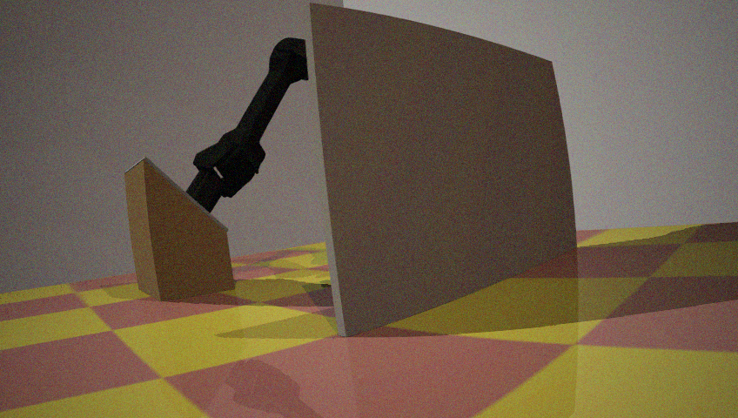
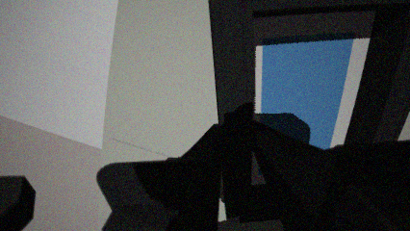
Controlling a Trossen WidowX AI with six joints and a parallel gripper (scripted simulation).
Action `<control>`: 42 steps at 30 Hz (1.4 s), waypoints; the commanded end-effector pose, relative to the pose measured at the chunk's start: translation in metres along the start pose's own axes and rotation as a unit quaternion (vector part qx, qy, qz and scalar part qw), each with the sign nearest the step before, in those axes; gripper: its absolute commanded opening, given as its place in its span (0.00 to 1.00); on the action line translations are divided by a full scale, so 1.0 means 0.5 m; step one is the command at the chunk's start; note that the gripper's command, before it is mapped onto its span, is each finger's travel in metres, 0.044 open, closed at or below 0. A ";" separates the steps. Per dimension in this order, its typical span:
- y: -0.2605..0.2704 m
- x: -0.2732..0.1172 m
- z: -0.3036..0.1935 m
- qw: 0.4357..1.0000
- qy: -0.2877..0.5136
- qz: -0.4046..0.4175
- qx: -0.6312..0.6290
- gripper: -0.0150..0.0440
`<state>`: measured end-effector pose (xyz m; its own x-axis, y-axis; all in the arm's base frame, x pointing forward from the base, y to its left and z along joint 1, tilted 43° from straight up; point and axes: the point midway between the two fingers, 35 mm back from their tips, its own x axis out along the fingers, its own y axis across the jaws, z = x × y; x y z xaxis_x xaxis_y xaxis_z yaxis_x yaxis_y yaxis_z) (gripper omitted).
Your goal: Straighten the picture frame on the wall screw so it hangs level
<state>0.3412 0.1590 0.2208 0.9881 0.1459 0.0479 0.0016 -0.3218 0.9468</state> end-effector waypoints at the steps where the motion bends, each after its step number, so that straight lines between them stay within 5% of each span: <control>1: 0.002 0.000 0.000 1.000 0.001 0.001 0.003 0.30; 42: 0.019 0.000 0.000 1.000 0.001 0.001 0.003 0.25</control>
<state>0.3408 0.1581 0.2254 0.9874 0.1532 0.0388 0.0118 -0.3163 0.9486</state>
